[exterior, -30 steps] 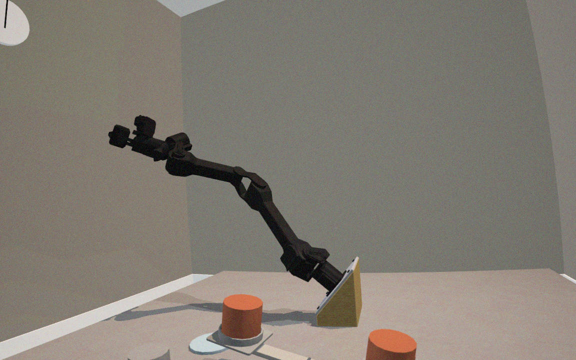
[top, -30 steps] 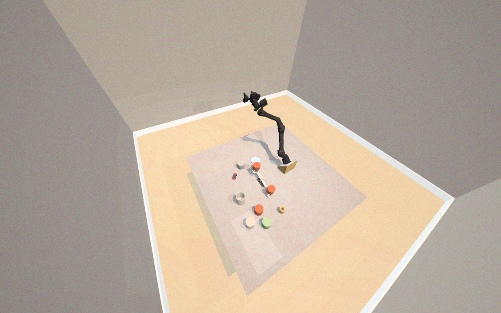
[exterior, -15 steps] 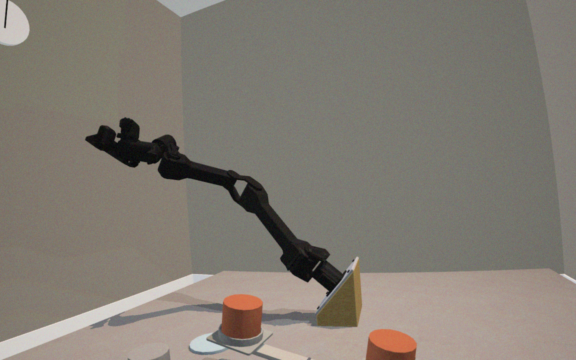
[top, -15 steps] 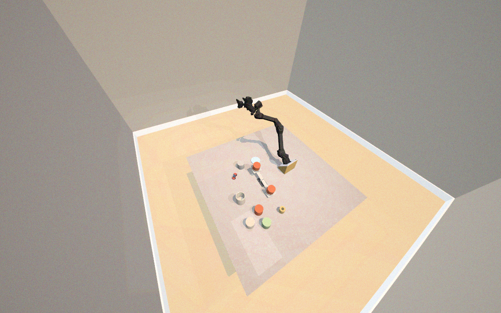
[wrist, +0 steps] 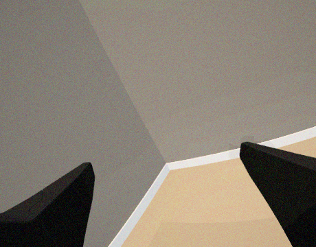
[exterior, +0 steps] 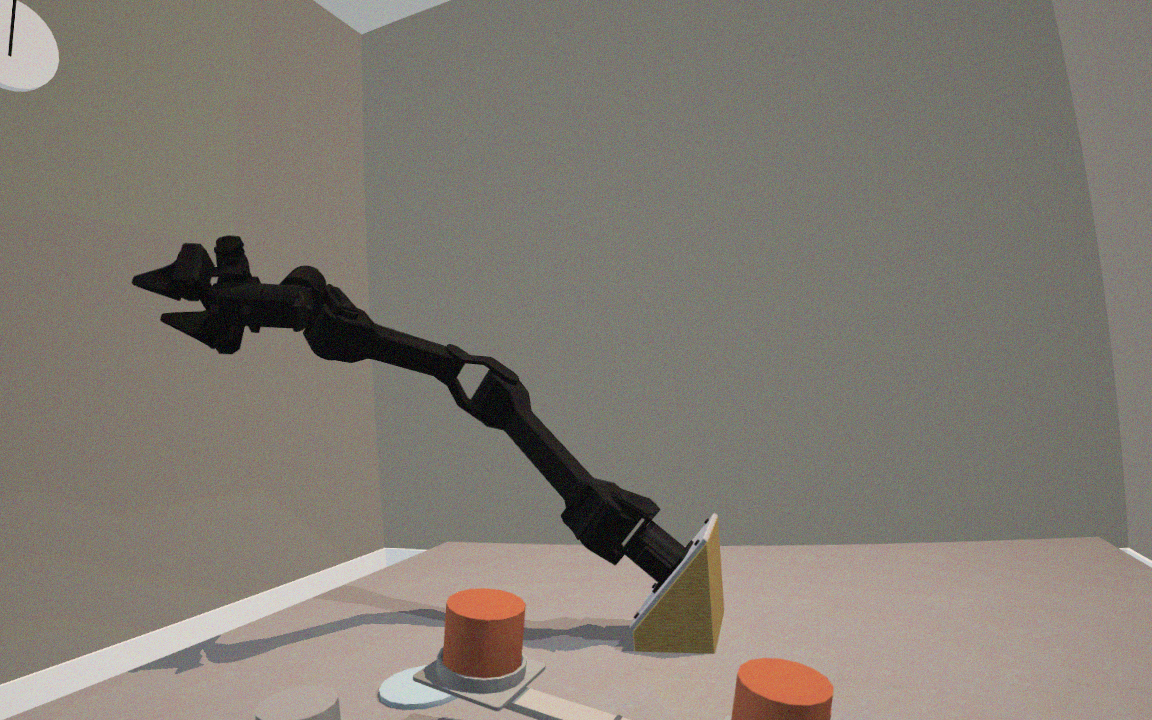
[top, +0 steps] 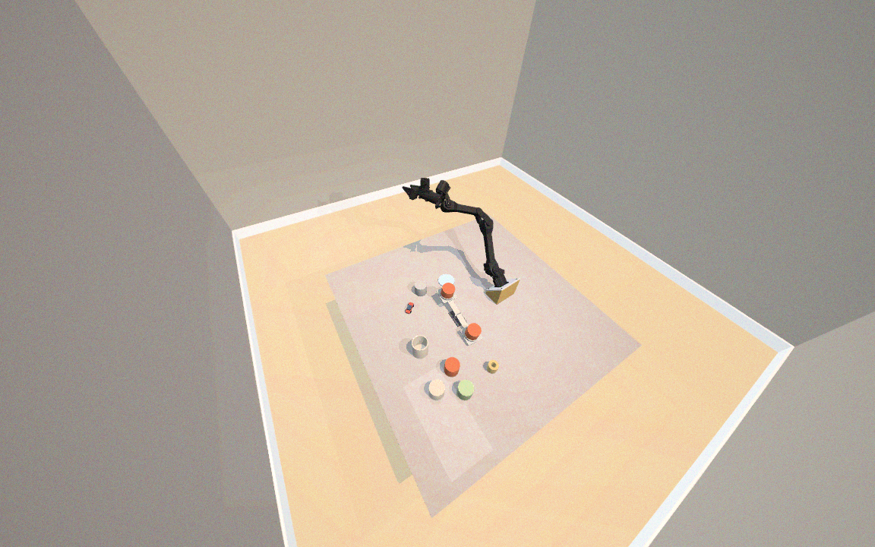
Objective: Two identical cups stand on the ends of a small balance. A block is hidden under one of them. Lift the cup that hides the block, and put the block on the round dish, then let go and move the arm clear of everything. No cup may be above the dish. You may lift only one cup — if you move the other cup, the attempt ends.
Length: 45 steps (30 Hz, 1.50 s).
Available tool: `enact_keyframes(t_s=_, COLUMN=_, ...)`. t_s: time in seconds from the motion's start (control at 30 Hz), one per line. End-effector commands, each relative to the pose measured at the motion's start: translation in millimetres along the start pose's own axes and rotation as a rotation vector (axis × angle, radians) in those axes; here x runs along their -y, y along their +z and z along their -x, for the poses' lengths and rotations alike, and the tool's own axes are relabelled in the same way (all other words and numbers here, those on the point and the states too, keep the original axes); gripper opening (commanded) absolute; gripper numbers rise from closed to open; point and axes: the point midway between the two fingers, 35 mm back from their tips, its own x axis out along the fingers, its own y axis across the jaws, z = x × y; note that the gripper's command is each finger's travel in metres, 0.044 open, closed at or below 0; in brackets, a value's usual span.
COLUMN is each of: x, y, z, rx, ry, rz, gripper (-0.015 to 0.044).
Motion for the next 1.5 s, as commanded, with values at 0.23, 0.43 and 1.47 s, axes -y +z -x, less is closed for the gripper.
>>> enact_keyframes(t_s=0.23, x=-94.8, y=-67.0, z=25.3, rx=-0.249, ry=0.233, rz=-0.114, gripper=0.0440)
enact_keyframes(t_s=0.43, x=-146.0, y=-95.7, z=55.3, rx=-0.387, ry=0.354, rz=-0.174, gripper=0.0440)
enact_keyframes(t_s=1.47, x=-299.3, y=-200.7, z=355.0, rx=-1.164, ry=0.755, rz=-0.088, gripper=0.0440)
